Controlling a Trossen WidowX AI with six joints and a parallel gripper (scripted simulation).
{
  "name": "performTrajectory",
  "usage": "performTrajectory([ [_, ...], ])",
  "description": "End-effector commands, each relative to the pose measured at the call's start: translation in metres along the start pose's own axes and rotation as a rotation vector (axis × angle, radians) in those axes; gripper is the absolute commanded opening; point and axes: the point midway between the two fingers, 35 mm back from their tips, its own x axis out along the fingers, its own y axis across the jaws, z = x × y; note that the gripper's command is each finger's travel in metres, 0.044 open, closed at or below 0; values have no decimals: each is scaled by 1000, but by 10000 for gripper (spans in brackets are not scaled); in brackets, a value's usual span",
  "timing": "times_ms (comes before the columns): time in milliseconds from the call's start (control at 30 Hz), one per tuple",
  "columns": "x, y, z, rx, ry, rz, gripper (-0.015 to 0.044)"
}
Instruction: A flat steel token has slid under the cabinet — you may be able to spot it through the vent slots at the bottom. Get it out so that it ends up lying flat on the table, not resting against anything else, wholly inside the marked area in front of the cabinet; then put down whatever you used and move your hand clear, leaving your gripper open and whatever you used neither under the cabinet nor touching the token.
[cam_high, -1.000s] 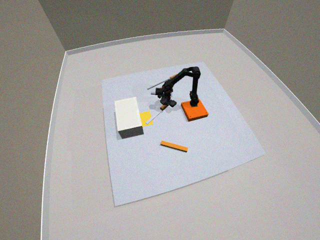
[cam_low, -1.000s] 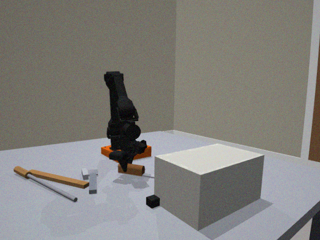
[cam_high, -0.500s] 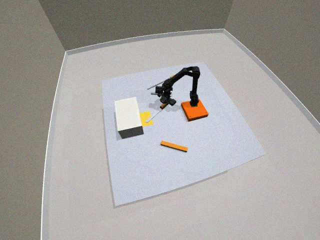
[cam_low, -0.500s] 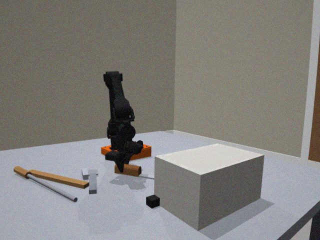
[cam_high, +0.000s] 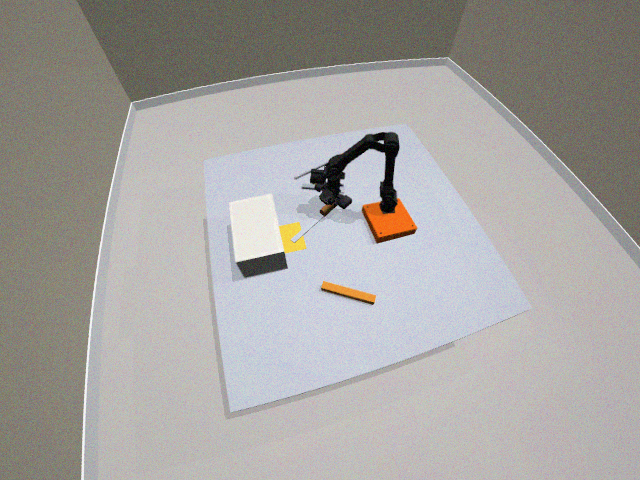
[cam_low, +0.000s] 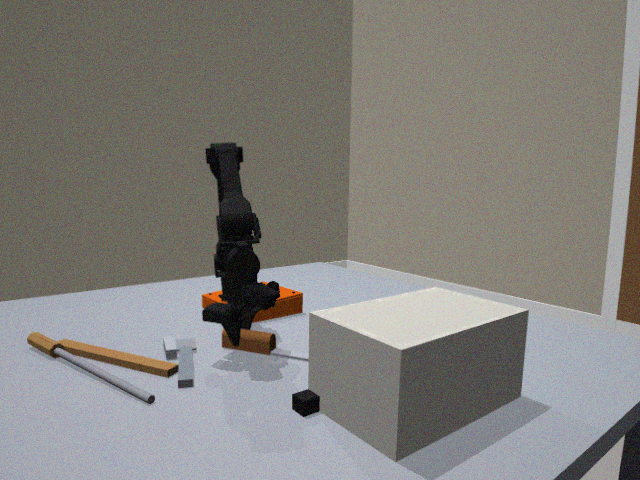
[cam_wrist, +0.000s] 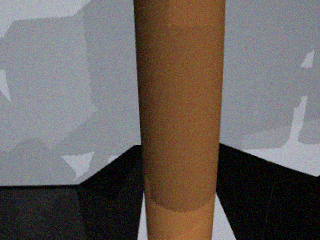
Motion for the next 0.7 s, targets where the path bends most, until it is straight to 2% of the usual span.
performTrajectory([
  [0,-2,-7,-3,5,0,-9,0],
  [667,-2,-23,-18,5,2,-11,0],
])
